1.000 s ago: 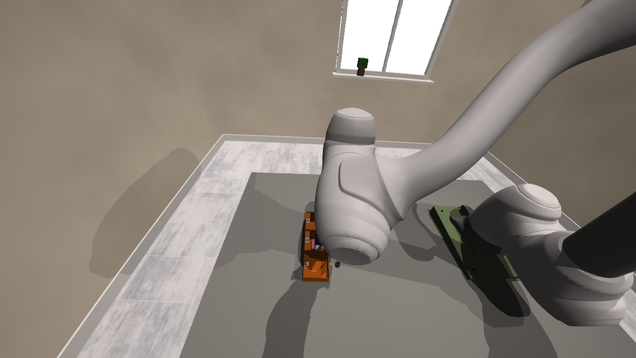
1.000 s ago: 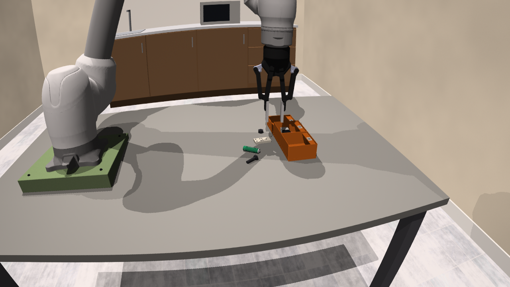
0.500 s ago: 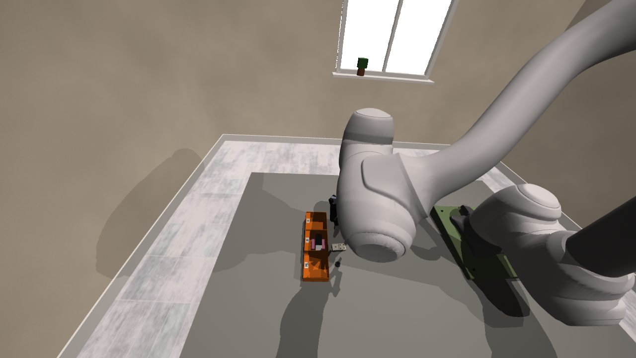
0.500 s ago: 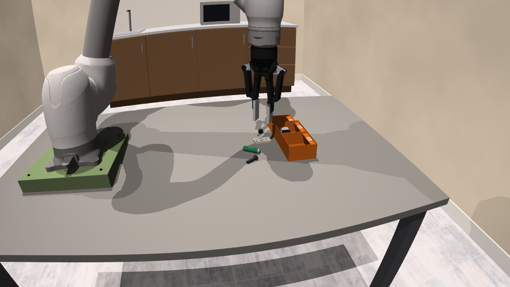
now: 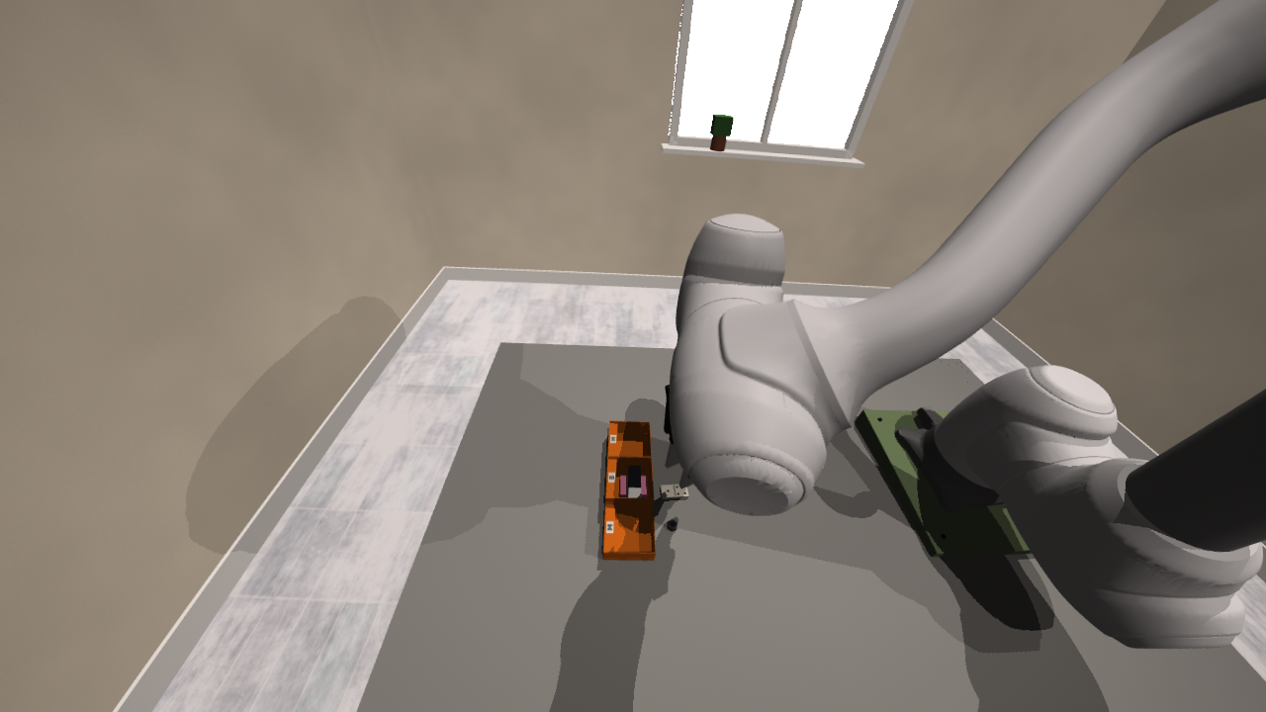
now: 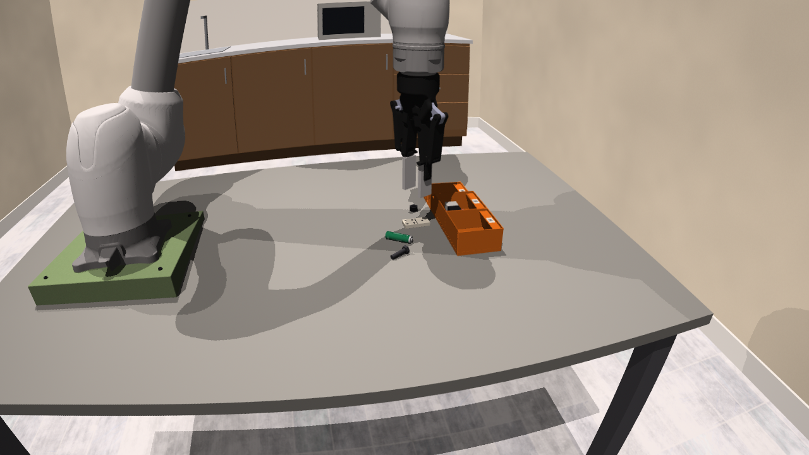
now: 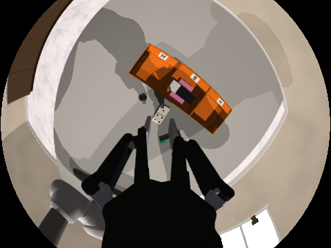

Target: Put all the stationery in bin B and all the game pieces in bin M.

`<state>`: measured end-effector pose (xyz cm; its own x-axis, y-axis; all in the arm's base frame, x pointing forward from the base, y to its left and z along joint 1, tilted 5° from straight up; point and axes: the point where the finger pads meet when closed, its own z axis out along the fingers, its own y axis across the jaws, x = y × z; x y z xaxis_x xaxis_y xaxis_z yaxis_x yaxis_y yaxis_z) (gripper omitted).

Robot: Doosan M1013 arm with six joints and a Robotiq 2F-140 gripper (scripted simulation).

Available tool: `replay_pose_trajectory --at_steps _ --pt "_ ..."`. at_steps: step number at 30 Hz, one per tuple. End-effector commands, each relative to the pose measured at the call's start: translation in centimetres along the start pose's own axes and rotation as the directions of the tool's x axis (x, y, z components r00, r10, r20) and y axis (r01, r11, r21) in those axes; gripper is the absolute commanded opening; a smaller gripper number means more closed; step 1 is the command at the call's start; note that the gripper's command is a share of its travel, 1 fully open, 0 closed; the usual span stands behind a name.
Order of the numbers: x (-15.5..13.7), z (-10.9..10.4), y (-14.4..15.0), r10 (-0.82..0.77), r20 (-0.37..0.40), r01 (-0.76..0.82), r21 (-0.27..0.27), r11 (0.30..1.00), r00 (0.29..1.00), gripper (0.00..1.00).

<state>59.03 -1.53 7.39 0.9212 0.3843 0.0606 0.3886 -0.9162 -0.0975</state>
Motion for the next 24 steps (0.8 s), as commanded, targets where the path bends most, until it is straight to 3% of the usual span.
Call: replay_pose_trajectory --at_steps 1,10,24 --pt "0.00 -0.01 -0.01 0.156 0.005 -0.156 -0.011 0.988 0.988 0.25" --pt "0.01 -0.01 -0.01 0.399 0.010 -0.398 -0.031 0.917 0.917 0.25" --pt "0.00 -0.01 -0.01 0.399 0.010 -0.398 -0.031 0.917 0.917 0.25"
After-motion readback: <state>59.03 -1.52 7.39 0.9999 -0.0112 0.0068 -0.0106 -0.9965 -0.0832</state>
